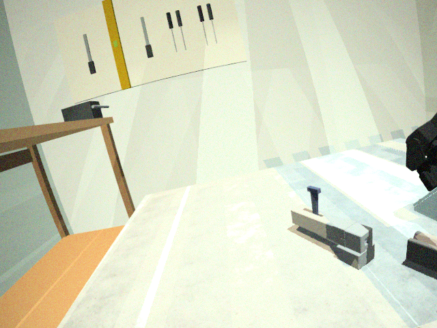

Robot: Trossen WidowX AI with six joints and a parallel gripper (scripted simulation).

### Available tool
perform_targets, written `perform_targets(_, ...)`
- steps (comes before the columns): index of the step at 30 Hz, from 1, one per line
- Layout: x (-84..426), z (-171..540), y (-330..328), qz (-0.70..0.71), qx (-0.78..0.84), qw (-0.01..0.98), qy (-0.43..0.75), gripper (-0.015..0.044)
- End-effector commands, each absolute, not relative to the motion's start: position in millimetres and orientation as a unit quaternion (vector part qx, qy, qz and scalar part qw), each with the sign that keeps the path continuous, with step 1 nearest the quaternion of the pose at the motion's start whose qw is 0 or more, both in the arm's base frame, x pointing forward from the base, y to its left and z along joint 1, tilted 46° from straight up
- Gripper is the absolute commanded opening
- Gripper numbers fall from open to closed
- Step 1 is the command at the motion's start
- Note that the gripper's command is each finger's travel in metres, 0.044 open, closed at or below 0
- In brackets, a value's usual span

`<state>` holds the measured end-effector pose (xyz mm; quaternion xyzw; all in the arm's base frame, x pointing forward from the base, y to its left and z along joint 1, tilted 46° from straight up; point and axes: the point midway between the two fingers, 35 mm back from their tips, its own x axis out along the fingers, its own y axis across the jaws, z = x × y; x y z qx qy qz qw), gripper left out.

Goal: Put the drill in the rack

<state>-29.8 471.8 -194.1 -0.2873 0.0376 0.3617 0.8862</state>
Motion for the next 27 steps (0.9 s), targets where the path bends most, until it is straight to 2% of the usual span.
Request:
perform_targets(1, -30, -194, 472, 0.362, -0.287, 0.886, 0.038, 0.0374)
perform_targets(10, -25, -193, 473, 0.357, -0.29, 0.887, 0.039, 0.0138)
perform_targets(15, 25, -175, 478, 0.311, -0.324, 0.891, 0.062, 0.0006)
perform_targets(27, 160, -116, 455, 0.199, -0.424, 0.865, 0.181, 0.0)
